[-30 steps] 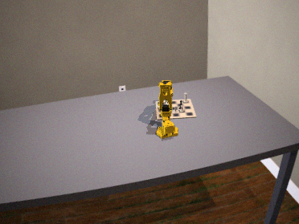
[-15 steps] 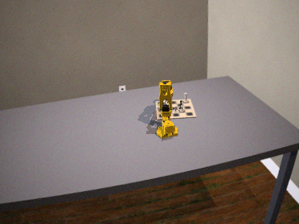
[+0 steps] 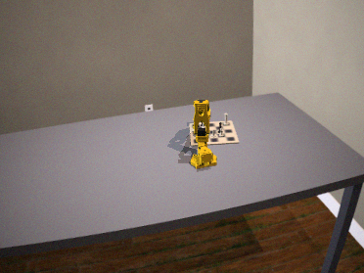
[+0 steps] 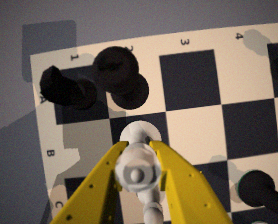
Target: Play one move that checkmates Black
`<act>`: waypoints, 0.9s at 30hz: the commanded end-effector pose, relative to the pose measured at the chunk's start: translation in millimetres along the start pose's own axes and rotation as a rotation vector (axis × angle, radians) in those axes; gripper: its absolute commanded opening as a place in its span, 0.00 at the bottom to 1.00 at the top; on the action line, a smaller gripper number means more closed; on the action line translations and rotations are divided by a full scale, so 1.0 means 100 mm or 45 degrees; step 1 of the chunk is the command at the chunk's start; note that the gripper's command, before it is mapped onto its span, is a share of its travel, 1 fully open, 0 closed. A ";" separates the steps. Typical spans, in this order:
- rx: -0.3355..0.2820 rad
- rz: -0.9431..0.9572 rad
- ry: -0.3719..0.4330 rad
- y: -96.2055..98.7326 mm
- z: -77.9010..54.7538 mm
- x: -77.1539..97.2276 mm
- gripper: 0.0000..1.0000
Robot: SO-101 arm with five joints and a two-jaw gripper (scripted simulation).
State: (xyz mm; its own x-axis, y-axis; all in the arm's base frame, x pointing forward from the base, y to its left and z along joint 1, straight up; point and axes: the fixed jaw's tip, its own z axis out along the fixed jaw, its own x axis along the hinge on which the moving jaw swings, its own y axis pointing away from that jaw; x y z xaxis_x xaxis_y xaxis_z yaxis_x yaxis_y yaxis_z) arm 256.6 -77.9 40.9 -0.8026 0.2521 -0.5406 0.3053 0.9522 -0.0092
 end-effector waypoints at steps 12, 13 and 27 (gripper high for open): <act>-0.008 -0.005 0.026 0.03 0.08 0.13 0.00; -0.008 -0.005 0.026 0.03 0.08 0.13 0.00; -0.008 -0.005 0.026 0.03 0.08 0.13 0.09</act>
State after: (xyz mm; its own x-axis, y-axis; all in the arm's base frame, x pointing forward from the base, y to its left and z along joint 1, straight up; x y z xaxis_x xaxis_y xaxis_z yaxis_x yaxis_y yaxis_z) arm 254.6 -77.2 35.1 -0.7987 0.2507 -0.5470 0.3053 0.9522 -0.0093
